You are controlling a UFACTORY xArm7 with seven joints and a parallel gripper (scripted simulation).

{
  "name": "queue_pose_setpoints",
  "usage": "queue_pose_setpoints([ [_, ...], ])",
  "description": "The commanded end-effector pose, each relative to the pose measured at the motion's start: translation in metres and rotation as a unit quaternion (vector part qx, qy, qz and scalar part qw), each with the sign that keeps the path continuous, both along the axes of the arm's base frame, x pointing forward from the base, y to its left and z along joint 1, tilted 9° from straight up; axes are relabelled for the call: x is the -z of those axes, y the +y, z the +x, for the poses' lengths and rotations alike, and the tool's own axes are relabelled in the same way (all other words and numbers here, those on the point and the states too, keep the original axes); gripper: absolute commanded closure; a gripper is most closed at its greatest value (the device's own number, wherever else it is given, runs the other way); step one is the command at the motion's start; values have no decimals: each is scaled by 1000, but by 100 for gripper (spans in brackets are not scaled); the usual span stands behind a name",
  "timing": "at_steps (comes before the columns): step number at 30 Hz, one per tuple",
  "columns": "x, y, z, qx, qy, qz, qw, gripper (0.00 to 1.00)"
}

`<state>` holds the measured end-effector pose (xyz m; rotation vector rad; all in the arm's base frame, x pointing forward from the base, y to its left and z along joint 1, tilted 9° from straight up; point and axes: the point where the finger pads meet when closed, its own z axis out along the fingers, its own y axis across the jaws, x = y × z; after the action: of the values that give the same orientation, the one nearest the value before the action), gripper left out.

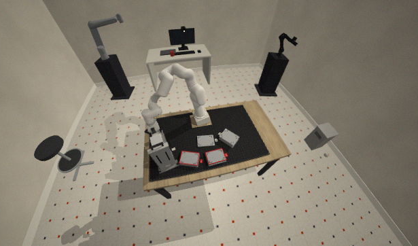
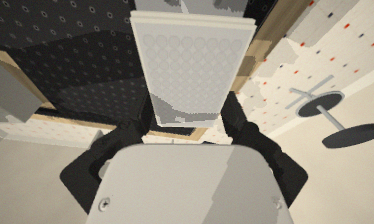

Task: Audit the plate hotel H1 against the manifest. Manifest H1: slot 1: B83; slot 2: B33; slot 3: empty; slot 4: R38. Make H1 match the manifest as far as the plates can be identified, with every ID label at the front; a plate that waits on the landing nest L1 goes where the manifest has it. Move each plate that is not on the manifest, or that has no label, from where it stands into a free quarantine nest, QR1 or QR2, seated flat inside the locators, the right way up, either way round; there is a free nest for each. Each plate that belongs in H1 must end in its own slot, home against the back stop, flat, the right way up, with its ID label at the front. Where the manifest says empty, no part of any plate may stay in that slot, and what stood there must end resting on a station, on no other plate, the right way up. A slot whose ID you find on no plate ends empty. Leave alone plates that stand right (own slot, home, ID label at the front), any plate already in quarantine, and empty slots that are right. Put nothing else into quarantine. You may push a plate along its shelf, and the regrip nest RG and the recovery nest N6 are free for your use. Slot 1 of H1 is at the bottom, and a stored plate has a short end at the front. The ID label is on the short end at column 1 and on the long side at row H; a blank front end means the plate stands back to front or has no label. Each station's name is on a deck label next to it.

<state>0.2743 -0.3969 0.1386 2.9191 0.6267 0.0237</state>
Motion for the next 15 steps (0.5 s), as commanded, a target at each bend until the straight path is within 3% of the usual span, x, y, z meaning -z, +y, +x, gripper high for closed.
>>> queue_pose_setpoints([
  [1, -2, -1, 1, 0, -1, -2, 1000, 100],
  [15, -45, 6, -1, 0, -1, -2, 1000, 100],
])
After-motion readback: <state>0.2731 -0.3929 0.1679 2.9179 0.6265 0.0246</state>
